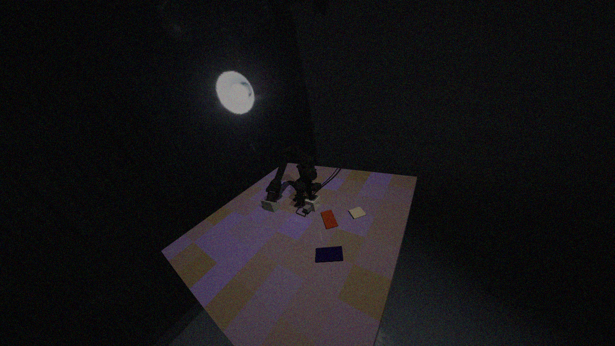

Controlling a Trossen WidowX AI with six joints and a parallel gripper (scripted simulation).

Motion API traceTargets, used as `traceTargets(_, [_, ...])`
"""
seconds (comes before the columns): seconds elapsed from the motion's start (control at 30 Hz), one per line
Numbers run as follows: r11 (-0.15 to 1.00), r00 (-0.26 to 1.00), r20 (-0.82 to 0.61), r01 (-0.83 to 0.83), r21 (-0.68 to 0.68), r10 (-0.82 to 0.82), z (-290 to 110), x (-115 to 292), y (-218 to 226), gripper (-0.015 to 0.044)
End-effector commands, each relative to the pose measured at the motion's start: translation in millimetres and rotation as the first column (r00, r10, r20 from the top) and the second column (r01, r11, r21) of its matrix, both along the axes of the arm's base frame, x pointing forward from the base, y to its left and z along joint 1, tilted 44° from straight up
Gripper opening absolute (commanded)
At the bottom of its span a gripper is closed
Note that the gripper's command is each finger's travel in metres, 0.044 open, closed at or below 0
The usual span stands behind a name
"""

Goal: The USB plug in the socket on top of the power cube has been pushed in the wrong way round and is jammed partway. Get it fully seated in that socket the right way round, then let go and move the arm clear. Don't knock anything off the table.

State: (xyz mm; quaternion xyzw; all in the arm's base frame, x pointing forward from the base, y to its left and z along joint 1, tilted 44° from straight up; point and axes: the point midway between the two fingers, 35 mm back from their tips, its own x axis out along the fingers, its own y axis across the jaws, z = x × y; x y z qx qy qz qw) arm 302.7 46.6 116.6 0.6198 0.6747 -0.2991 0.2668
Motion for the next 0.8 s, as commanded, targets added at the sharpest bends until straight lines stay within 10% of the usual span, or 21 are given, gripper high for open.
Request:
traceTargets(0.0, [1.0, 1.0, -0.004, -0.004, 0.004, 0.004, -1.0, -0.3, 3.4, 0.0])
traceTargets(0.77, [1.0, 1.0, 0.0, 0.0, 0.0, 0.0, 0.0, 0.0, 0.0, 0.0095])
